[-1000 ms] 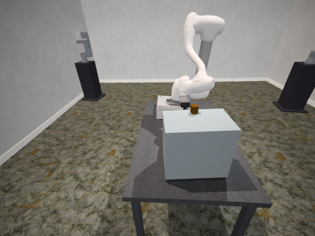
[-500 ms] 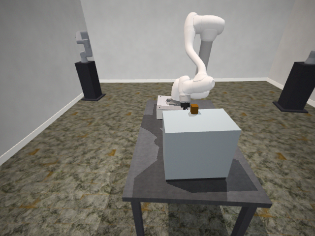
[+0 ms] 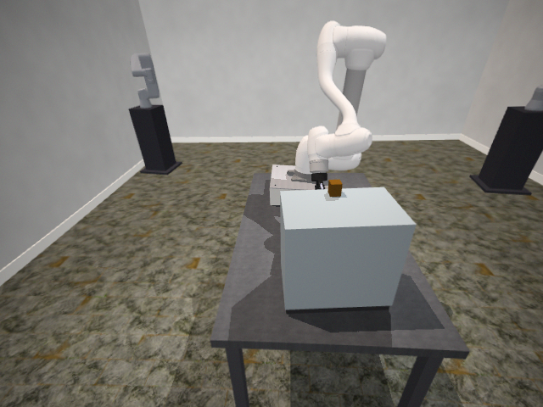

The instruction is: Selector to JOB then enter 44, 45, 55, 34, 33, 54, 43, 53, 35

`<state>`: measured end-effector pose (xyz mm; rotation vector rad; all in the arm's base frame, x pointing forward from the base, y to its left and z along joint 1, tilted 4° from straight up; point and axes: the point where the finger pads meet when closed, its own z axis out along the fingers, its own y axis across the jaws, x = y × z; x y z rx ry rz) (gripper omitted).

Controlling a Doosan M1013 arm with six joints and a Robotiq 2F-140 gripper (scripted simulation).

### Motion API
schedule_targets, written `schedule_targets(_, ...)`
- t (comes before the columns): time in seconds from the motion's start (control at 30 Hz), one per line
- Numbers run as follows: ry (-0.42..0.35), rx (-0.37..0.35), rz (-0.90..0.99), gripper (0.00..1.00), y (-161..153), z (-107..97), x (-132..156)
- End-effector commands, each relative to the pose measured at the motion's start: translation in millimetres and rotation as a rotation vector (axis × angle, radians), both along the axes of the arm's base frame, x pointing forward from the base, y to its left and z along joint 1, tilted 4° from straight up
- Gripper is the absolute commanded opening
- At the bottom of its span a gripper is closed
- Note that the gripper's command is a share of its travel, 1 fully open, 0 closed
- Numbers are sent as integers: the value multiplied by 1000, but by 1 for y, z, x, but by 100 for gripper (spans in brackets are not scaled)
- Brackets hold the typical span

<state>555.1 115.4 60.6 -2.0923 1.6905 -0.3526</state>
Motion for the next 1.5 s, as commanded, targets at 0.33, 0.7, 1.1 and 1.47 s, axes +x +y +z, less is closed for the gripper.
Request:
schedule_targets(0.33,-9,-4,6,0,-3,14,-5)
schedule_targets(0.7,-9,-4,6,0,-7,2,-26)
schedule_targets(1.1,-9,-4,6,0,-9,-3,-34)
schedule_targets(1.47,-9,-4,6,0,-7,-15,-28)
